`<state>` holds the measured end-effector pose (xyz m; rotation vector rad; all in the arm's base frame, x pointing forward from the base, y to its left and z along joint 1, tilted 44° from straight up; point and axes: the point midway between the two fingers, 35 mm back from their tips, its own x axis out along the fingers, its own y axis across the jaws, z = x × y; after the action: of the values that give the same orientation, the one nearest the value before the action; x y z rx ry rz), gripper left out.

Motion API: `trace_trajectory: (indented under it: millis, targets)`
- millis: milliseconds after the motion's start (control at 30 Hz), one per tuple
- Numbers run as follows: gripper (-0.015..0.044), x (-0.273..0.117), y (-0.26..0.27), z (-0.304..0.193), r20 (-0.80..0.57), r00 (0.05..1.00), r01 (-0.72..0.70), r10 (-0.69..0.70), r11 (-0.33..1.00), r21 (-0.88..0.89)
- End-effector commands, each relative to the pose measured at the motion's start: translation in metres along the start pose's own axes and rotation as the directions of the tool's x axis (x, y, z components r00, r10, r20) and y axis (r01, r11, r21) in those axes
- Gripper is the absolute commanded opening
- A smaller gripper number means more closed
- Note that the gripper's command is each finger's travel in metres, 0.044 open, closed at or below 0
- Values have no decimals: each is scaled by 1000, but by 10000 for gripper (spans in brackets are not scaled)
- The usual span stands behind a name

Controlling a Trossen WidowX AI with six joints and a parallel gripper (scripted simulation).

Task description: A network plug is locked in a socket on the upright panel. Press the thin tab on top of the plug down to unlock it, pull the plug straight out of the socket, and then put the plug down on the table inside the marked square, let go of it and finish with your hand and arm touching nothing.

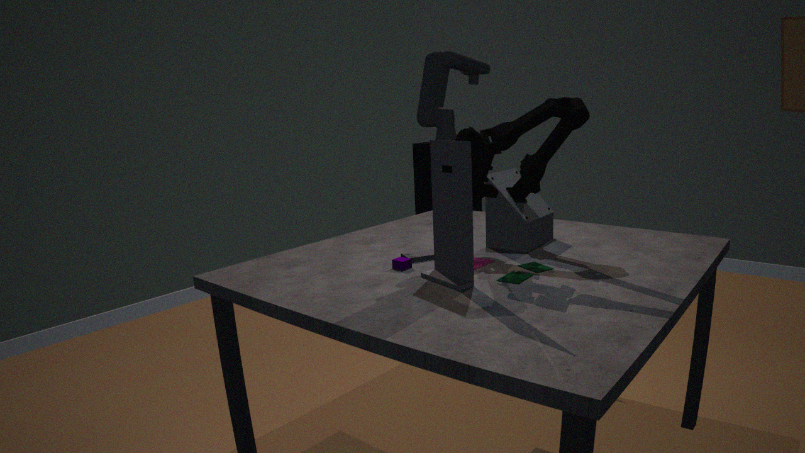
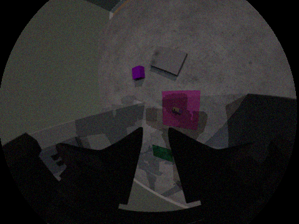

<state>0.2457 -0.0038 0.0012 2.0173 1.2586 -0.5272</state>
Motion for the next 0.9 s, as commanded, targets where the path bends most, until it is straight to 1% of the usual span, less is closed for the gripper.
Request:
trace_trajectory:
  millis: [0,367,467,800,833,867]
  targets:
    - [156,-12,10,-2,-4,1000,-15,15,1000,-15]
    - [156,-47,25,-9,-13,1000,-25,24,1000,-16]
    - [156,-49,26,-9,-14,1000,-25,25,1000,-16]
    - [419,-49,26,-9,-14,1000,-25,25,1000,-16]
    - [440,-49,26,-9,-14,1000,-25,25,1000,-16]
    - [440,-49,26,-9,-14,1000,-25,25,1000,-16]
